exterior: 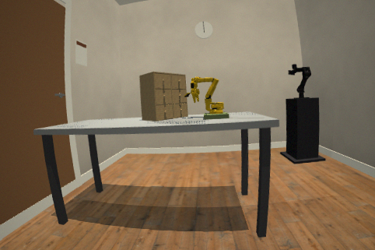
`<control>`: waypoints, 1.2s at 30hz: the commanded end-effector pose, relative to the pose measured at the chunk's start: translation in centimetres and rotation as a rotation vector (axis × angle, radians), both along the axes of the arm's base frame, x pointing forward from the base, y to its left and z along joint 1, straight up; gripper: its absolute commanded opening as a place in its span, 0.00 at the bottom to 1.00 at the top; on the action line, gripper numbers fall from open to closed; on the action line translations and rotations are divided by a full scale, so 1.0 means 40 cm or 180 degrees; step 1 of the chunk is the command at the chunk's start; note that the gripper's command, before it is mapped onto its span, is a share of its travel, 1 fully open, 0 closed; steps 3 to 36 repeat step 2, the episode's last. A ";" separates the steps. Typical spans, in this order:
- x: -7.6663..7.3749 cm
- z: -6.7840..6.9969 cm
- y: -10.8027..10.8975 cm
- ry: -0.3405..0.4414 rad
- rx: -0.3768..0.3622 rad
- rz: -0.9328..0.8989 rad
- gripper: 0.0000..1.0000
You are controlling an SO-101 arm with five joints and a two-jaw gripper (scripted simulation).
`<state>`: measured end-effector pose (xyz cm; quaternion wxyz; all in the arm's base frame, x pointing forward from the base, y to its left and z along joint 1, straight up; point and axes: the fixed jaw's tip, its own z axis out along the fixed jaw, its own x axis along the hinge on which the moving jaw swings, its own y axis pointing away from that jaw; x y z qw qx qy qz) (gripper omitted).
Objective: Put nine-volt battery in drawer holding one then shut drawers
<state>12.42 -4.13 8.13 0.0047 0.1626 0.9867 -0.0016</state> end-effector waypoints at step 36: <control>-0.003 0.001 -0.003 0.0034 0.0017 -0.0012 0.40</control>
